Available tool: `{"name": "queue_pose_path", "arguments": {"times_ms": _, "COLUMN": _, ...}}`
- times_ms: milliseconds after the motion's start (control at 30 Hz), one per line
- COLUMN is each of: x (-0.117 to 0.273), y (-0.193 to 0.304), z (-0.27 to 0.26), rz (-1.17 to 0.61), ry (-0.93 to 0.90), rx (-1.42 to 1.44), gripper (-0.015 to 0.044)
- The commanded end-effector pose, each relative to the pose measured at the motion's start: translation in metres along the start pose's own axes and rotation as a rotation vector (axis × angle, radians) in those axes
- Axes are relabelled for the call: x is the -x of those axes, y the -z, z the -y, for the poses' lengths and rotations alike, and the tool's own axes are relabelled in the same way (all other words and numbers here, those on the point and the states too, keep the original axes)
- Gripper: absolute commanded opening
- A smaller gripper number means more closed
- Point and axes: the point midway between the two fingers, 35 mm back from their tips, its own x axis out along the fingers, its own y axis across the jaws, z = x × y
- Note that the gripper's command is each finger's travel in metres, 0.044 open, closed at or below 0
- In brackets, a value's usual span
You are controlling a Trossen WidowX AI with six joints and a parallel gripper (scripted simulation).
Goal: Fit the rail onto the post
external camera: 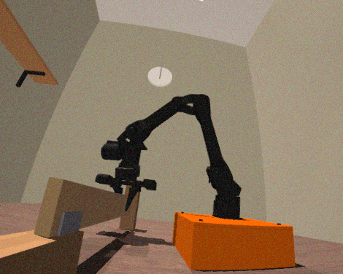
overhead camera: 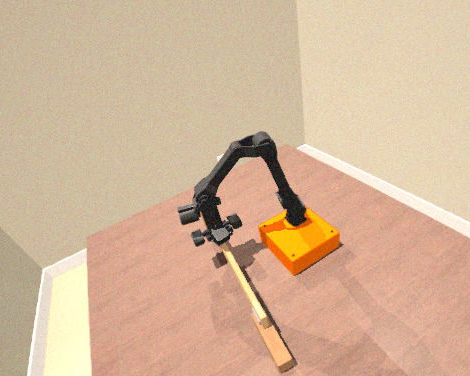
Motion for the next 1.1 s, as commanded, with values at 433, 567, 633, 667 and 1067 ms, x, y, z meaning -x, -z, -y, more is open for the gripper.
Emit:
{"name": "queue_pose_path", "arguments": {"times_ms": 433, "x": 0.0022, "y": 0.0068, "z": 0.0019, "rz": -0.004, "ry": 0.006, "rx": 0.001, "gripper": 0.0000}}
{"name": "queue_pose_path", "arguments": {"times_ms": 567, "x": 0.0025, "y": 0.0080, "z": 0.0018, "rz": -0.004, "ry": 0.006, "rx": 0.001, "gripper": 0.0000}}
{"name": "queue_pose_path", "arguments": {"times_ms": 633, "x": 0.0026, "y": 0.0087, "z": 0.0017, "rz": -0.004, "ry": 0.006, "rx": 0.001, "gripper": 0.0000}}
{"name": "queue_pose_path", "arguments": {"times_ms": 667, "x": 0.0026, "y": 0.0090, "z": 0.0017, "rz": -0.004, "ry": 0.006, "rx": 0.001, "gripper": 0.0000}}
{"name": "queue_pose_path", "arguments": {"times_ms": 1067, "x": 0.0011, "y": 0.0121, "z": 0.0012, "rz": -0.005, "ry": 0.006, "rx": 0.001, "gripper": 0.0000}}
